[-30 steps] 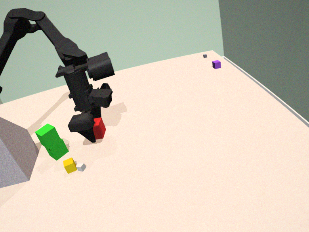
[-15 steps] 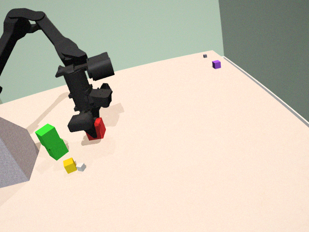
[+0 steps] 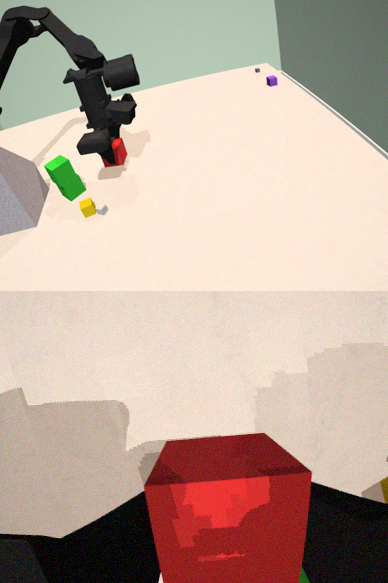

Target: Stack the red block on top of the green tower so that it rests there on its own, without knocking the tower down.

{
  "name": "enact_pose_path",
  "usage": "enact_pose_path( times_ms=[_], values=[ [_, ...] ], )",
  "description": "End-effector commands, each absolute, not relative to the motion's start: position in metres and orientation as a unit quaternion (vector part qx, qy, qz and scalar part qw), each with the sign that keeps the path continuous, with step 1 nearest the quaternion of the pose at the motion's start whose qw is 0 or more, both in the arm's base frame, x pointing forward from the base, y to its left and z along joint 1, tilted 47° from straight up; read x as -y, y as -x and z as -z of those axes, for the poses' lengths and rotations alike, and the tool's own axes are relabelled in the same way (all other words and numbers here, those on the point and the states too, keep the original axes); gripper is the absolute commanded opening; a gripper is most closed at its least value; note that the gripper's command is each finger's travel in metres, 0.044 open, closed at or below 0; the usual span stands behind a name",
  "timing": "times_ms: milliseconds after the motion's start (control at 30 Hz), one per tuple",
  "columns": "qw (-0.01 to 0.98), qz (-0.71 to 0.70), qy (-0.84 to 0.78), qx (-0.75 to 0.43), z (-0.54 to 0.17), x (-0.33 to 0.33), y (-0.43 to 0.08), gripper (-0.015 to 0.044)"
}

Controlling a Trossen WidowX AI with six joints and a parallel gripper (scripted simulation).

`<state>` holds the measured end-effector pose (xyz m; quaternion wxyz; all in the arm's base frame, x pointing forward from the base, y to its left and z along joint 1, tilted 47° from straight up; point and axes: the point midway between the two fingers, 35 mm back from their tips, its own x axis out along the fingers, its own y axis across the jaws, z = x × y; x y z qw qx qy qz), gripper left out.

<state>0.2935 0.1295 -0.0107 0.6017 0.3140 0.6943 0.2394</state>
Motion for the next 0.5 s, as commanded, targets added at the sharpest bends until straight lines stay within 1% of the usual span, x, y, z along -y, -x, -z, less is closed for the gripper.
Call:
enact_pose_path(
  times_ms=[0,467],
  values=[
    [0.609,-0.244,-0.311,-0.688,-0.007,-0.116,-0.299,0.0000],
    [0.609,-0.244,-0.311,-0.688,-0.052,-0.068,-0.303,0.0000]
  ],
)
